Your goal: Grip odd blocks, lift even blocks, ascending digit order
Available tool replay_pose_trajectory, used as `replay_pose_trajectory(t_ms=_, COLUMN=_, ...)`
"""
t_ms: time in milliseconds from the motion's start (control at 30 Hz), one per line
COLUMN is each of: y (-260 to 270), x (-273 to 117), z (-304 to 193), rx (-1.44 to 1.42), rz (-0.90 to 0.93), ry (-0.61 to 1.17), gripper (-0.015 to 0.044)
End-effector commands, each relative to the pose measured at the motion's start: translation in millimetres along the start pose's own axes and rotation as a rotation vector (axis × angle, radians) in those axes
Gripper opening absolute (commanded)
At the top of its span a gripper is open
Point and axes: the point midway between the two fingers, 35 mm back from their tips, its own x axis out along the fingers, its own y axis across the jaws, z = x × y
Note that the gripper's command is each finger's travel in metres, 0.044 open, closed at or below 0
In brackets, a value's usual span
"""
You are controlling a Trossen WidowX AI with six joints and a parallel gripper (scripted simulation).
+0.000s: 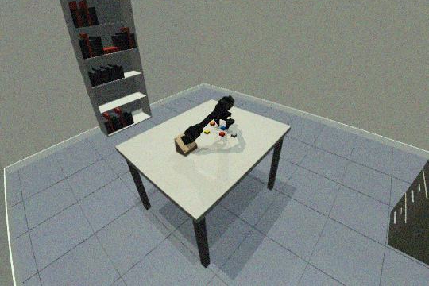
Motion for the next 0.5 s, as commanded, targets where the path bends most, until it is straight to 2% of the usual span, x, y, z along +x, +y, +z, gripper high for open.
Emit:
replay_pose_trajectory(t_ms=0, y=0.9, x=-29.0, z=2.4, rx=0.003, rz=0.002, ry=-0.015, gripper=0.04)
replay_pose_trajectory(t_ms=133, y=0.9, x=-31.9, z=2.2, rx=0.003, rz=0.002, ry=-0.015, gripper=0.04)
replay_pose_trajectory(t_ms=200, y=1.4, x=-42.4, z=3.3, rx=0.003, rz=0.004, ry=-0.015, gripper=0.0348)
replay_pose_trajectory(t_ms=367, y=1.3, x=-109.9, z=1.4, rx=0.002, rz=0.005, ry=-0.014, gripper=0.0216)
replay_pose_trajectory(t_ms=467, y=1.2, x=-112.6, z=1.0, rx=0.002, rz=0.005, ry=-0.014, gripper=0.0137)
